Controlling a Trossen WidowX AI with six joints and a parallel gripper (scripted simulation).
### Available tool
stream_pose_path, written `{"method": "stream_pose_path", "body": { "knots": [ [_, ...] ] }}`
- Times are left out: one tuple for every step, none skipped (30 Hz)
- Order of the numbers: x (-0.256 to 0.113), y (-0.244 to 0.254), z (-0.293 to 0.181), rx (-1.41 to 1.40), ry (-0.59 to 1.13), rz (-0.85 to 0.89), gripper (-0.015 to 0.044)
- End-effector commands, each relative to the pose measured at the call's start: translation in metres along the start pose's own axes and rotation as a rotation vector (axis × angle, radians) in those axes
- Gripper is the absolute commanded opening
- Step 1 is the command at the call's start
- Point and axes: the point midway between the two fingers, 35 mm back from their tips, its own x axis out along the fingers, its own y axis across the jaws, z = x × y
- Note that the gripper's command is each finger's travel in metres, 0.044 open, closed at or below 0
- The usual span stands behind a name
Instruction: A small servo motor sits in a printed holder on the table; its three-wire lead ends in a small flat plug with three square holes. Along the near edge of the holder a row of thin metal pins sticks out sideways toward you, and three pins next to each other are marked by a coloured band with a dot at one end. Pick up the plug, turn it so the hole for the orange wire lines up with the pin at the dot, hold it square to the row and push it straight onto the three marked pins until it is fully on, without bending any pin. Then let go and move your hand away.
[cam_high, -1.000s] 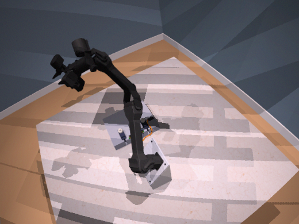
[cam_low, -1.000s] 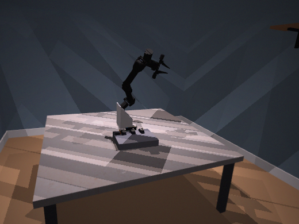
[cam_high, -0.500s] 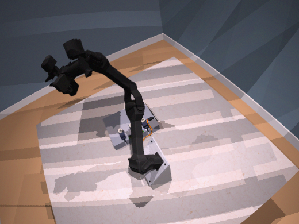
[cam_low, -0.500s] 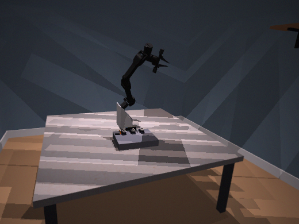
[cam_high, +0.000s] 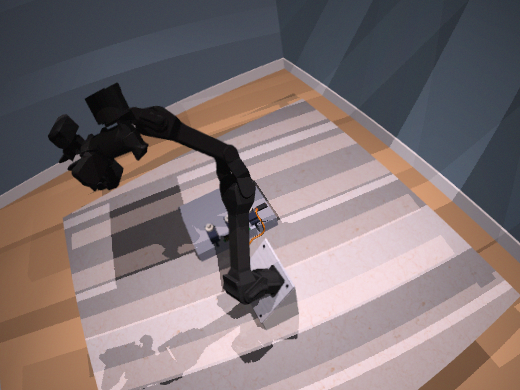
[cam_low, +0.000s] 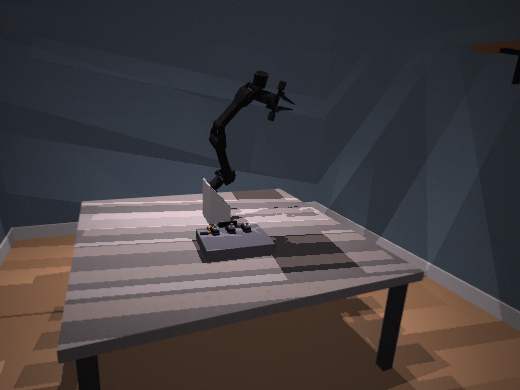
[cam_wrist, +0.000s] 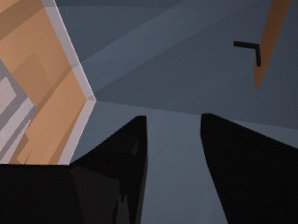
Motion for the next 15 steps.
{"method": "stream_pose_path", "body": {
  "knots": [
    [0.001, -0.001, 0.011, 0.001, -0.004, -0.002, 0.0115],
    [0.001, -0.001, 0.012, 0.001, -0.003, -0.002, 0.0115],
    [0.002, -0.001, 0.014, -0.002, -0.006, -0.001, 0.0115],
    [0.002, -0.001, 0.015, -0.002, -0.005, -0.002, 0.0115],
    [0.002, -0.001, 0.017, 0.001, -0.004, -0.002, 0.0115],
    [0.002, -0.002, 0.019, 0.003, -0.003, -0.002, 0.0115],
    [0.002, -0.002, 0.021, 0.001, 0.000, -0.003, 0.0115],
    [0.002, -0.003, 0.024, 0.003, 0.003, -0.005, 0.0115],
    [0.001, -0.004, 0.027, 0.005, 0.006, -0.007, 0.0115],
    [0.001, -0.004, 0.031, 0.008, 0.009, -0.009, 0.0115],
    [0.001, -0.005, 0.036, 0.011, 0.014, -0.012, 0.0115],
    [0.003, -0.005, 0.040, 0.004, 0.019, -0.008, 0.0115],
    [0.003, -0.005, 0.042, 0.005, 0.021, -0.010, 0.0115],
    [0.003, -0.005, 0.044, 0.007, 0.024, -0.012, 0.0115],
    [0.003, -0.006, 0.047, 0.009, 0.027, -0.014, 0.0115]
  ]
}}
